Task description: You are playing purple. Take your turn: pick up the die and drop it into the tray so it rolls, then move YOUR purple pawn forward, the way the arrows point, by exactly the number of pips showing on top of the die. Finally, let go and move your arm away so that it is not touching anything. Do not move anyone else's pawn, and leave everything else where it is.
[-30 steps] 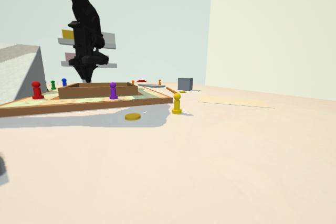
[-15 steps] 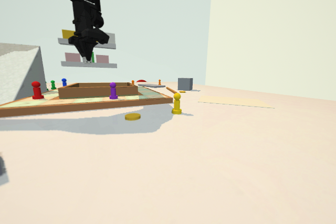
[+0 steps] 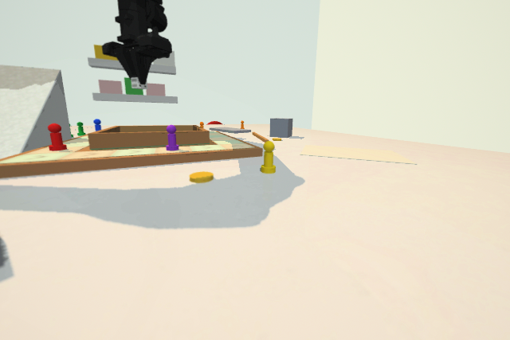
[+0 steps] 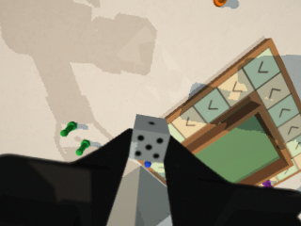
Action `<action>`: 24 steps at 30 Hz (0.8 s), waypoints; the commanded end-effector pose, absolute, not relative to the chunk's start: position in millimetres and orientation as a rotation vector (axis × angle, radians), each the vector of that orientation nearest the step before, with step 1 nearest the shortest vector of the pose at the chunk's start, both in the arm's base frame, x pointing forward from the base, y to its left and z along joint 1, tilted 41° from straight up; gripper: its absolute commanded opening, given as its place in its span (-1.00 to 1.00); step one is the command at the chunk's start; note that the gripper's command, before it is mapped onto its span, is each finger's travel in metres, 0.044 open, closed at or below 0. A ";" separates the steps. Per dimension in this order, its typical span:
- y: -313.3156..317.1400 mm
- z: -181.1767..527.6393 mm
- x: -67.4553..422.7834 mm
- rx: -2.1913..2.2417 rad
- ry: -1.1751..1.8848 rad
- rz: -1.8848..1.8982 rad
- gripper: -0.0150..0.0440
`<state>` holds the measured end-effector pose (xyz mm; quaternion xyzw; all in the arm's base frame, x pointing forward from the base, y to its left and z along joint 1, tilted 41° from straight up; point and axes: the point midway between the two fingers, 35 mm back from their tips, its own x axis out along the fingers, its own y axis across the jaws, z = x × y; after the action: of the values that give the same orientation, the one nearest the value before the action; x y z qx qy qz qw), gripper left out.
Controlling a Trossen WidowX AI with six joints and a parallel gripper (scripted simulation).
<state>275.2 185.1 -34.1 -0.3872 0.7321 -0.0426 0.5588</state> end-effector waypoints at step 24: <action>64.2 31.7 300.4 -1.364 1.778 0.451 -0.49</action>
<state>300.5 77.0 25.4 -0.5279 0.7137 0.1605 0.4315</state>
